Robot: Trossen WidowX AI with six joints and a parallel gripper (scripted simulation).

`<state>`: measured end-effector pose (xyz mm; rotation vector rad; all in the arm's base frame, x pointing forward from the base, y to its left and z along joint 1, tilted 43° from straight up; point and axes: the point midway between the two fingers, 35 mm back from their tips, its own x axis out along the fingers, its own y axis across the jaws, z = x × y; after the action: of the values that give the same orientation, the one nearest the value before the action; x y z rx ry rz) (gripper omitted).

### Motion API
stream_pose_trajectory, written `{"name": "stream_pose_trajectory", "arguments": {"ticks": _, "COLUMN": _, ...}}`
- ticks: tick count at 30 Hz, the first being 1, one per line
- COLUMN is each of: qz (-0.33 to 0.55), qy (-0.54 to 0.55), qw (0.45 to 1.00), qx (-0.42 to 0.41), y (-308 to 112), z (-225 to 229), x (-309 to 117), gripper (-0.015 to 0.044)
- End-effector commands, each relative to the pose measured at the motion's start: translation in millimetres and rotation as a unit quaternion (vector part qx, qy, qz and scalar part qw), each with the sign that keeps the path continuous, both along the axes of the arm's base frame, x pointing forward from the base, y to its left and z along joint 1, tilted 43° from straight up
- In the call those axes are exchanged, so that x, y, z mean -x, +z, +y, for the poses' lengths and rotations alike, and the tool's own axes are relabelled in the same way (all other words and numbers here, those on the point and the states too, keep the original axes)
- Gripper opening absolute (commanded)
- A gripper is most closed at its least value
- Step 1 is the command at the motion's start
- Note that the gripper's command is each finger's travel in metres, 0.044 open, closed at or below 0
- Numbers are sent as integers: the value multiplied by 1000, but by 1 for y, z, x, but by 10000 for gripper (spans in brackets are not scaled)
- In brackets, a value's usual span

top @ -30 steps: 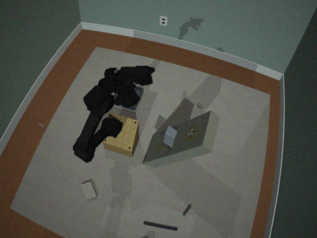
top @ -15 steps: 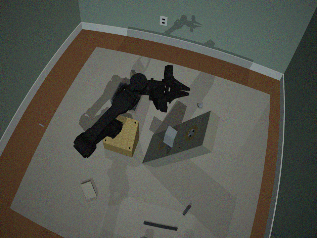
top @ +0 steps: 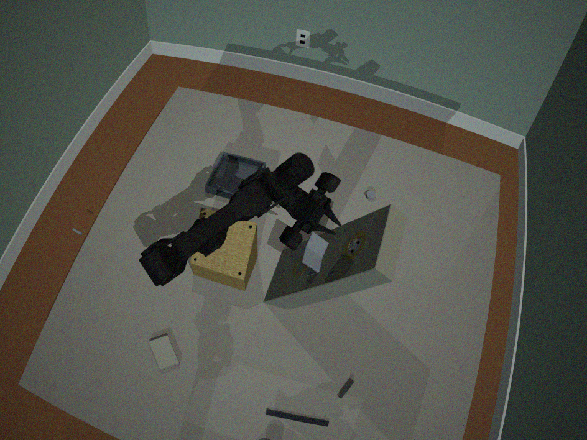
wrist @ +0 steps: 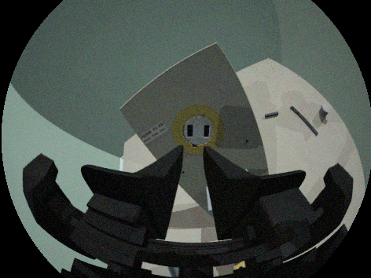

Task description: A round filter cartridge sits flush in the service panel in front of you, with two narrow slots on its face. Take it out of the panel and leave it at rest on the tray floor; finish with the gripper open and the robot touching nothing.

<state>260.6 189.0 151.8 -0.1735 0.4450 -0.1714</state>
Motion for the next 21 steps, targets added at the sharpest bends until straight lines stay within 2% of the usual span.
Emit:
{"name": "stream_pose_trajectory", "arguments": {"ticks": 1, "qz": 5, "qy": -5, "qw": 1000, "qx": 21, "y": -3, "z": -7, "x": 0, "gripper": 94}}
{"name": "stream_pose_trajectory", "arguments": {"ticks": 21, "qz": 7, "qy": -6, "qw": 1000, "qx": 20, "y": -13, "z": -10, "x": -17, "gripper": 94}}
